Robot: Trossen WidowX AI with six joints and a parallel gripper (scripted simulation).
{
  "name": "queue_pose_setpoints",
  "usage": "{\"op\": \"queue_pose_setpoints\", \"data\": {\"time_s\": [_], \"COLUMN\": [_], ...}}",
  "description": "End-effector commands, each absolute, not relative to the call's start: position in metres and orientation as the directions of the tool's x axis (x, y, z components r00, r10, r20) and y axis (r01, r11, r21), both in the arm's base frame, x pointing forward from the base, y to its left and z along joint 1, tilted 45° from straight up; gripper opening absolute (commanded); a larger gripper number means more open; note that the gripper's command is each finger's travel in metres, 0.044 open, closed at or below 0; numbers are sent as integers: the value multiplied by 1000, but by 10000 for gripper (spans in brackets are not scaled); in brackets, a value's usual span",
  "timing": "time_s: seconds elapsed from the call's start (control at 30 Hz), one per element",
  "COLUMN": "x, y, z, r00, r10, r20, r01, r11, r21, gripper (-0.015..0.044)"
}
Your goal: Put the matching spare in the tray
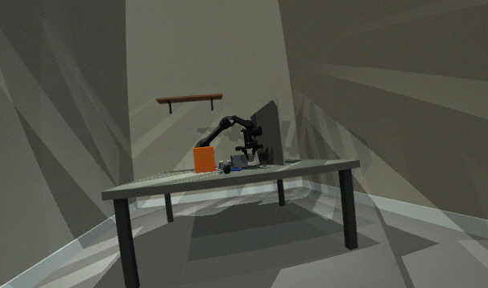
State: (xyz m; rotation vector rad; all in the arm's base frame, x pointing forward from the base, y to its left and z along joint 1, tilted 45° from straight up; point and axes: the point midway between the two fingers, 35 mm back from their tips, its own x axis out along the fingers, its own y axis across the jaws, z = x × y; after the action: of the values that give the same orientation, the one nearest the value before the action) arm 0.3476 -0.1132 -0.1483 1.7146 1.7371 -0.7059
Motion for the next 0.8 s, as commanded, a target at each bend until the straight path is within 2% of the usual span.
{"op": "queue_pose_setpoints", "data": {"time_s": [0.0,0.77], "x": [346,342], "y": [-108,-92], "z": [-152,-166], "r00": [4,3], "r10": [691,693], "r20": [-723,-721], "r01": [999,999], "r11": [23,24], "r21": [27,27], "gripper": [0,0]}}
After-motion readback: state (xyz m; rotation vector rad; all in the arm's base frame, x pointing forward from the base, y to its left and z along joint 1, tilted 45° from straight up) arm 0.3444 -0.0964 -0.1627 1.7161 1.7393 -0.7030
